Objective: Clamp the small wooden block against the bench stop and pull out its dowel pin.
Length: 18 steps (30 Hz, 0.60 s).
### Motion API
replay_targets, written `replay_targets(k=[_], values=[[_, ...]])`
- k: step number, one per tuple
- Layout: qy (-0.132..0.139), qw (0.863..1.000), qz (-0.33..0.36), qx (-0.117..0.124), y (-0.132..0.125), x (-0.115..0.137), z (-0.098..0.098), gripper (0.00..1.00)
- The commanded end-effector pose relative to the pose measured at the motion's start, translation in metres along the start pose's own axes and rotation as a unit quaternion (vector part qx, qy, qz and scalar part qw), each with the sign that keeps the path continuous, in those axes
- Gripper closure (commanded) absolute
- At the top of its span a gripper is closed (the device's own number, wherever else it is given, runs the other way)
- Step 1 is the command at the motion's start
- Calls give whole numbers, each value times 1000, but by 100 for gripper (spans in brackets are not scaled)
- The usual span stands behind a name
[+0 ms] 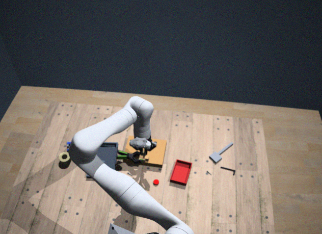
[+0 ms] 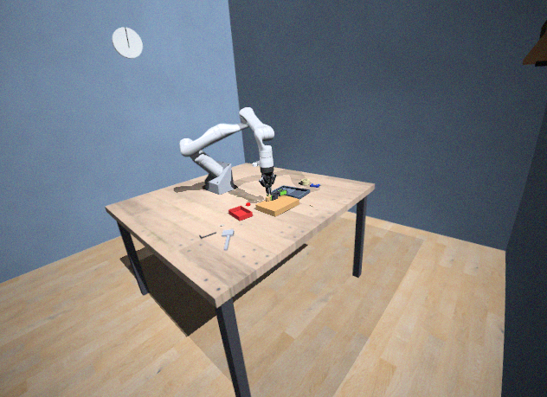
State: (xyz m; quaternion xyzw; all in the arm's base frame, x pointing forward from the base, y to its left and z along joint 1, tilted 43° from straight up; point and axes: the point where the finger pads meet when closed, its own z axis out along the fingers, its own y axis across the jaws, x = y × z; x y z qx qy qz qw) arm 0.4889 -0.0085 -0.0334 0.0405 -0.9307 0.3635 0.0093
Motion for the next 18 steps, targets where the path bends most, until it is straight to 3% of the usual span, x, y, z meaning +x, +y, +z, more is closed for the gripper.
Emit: replay_targets(k=[1, 18], values=[[-1, 1000, -3, 0, 0, -1, -1, 90], [-1, 999, -40, 0, 0, -1, -1, 90]])
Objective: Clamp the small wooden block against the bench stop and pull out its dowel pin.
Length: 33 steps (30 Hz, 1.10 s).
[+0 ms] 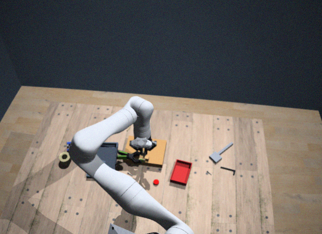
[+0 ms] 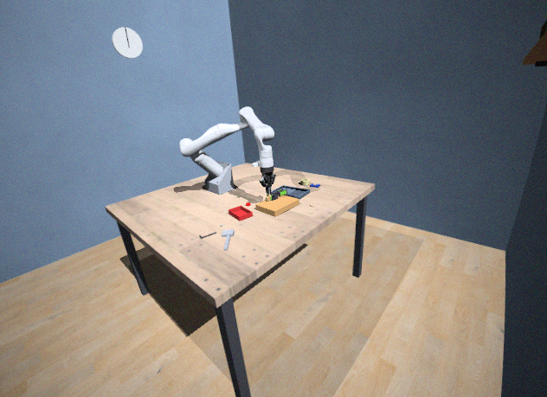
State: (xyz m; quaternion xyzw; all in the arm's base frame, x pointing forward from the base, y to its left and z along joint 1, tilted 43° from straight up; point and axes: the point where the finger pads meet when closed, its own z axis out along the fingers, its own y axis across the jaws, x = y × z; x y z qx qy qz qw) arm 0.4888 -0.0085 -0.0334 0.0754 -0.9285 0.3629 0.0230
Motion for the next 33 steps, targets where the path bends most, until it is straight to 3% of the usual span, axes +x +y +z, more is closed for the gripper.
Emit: replay_targets(k=[1, 33], values=[[-1, 1000, -5, 0, 0, -1, -1, 90], [-1, 998, -69, 0, 0, -1, -1, 90]])
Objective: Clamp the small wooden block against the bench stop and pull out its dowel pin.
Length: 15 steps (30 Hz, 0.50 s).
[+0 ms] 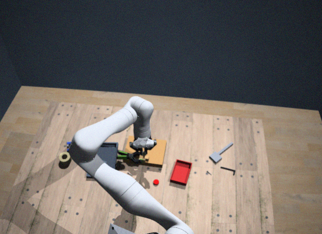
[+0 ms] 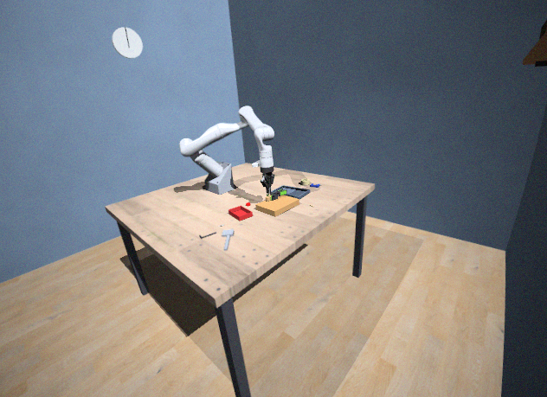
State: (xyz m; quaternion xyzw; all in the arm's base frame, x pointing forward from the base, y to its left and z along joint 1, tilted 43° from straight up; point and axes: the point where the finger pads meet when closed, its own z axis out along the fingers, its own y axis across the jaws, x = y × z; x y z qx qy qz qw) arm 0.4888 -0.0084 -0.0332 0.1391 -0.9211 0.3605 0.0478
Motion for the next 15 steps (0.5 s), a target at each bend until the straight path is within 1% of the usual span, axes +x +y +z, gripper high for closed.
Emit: replay_targets(k=[1, 15], values=[[-1, 1000, -3, 0, 0, -1, -1, 90], [-1, 999, -34, 0, 0, -1, -1, 90]])
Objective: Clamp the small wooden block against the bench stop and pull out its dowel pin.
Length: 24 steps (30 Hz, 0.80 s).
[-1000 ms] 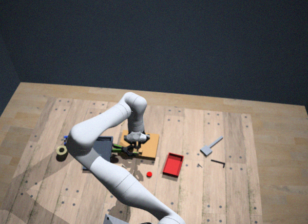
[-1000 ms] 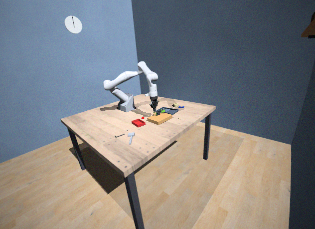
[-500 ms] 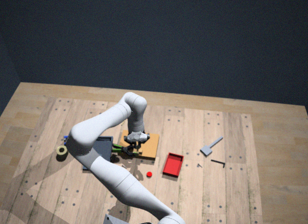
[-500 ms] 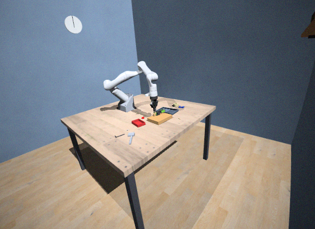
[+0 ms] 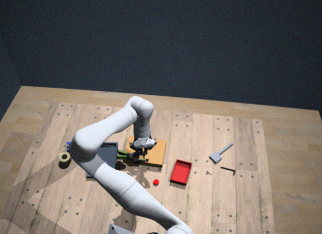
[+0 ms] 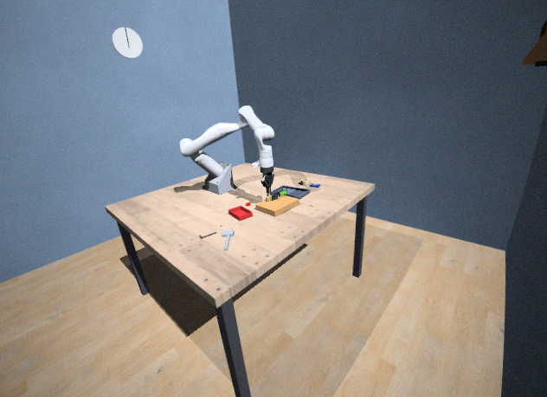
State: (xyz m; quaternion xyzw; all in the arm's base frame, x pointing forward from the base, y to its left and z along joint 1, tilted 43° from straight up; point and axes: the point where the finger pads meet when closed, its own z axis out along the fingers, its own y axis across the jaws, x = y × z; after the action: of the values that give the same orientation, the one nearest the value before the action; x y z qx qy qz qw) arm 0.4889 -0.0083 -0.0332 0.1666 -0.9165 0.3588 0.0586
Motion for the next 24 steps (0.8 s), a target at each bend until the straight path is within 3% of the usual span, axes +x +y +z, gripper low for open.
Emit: replay_targets(k=[1, 24], values=[[-1, 1000, -4, 0, 0, -1, -1, 90], [-1, 999, -45, 0, 0, -1, -1, 90]])
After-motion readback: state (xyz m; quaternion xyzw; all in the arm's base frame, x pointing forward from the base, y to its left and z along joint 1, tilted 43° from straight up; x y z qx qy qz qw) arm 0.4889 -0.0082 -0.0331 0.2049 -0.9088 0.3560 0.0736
